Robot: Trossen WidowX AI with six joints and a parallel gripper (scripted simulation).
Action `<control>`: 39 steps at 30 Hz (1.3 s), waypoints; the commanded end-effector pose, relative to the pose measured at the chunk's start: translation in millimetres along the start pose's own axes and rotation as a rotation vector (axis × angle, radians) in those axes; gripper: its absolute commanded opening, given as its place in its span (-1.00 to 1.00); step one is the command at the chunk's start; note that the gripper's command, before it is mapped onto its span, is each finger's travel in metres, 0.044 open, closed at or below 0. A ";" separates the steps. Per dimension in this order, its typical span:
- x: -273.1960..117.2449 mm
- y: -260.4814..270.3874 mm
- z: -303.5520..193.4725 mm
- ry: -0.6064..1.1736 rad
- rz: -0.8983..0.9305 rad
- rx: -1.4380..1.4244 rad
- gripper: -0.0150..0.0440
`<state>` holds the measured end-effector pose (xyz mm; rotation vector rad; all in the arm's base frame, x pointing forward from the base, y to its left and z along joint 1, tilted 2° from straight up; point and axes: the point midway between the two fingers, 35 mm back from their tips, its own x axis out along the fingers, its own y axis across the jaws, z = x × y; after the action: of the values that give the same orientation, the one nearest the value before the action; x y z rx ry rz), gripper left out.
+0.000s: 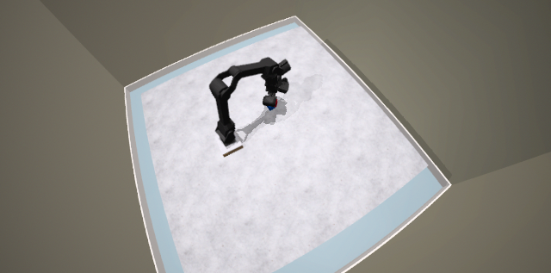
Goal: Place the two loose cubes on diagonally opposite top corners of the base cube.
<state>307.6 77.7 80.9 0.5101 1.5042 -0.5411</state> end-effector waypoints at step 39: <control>-40.0 58.9 -128.3 0.011 0.005 -0.002 0.86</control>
<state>261.3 181.0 117.6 0.5098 1.5109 -0.5300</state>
